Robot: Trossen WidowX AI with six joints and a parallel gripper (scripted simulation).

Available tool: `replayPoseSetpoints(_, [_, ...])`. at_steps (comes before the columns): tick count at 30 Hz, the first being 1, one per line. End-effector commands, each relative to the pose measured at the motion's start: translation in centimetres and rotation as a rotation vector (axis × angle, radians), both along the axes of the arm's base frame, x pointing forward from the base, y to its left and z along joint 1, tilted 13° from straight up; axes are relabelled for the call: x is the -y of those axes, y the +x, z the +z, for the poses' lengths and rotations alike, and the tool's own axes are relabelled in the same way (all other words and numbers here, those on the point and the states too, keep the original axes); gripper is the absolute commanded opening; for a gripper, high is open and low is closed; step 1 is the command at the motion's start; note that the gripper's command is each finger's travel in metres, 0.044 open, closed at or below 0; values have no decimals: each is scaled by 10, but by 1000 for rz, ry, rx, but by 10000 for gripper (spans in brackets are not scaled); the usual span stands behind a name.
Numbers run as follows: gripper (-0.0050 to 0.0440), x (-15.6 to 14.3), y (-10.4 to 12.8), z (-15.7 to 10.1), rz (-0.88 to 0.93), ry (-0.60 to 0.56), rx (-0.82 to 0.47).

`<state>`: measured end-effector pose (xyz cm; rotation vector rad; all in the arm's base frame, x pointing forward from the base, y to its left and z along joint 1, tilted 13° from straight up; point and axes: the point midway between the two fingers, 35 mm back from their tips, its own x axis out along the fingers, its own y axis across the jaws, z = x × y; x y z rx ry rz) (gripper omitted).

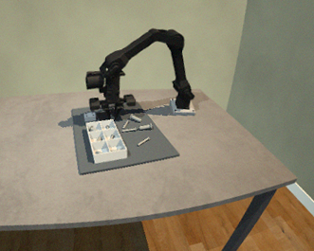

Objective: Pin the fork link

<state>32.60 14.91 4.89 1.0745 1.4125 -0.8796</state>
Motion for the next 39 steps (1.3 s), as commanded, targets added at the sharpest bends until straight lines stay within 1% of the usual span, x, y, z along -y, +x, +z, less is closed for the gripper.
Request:
replayPoseSetpoints(1, [-50,0,4,5,-2,5,20])
replayPoseSetpoints(19, [-50,1,4,5,-1,4,20])
replayPoseSetpoints(39, [-50,8,4,1,3,-9,17])
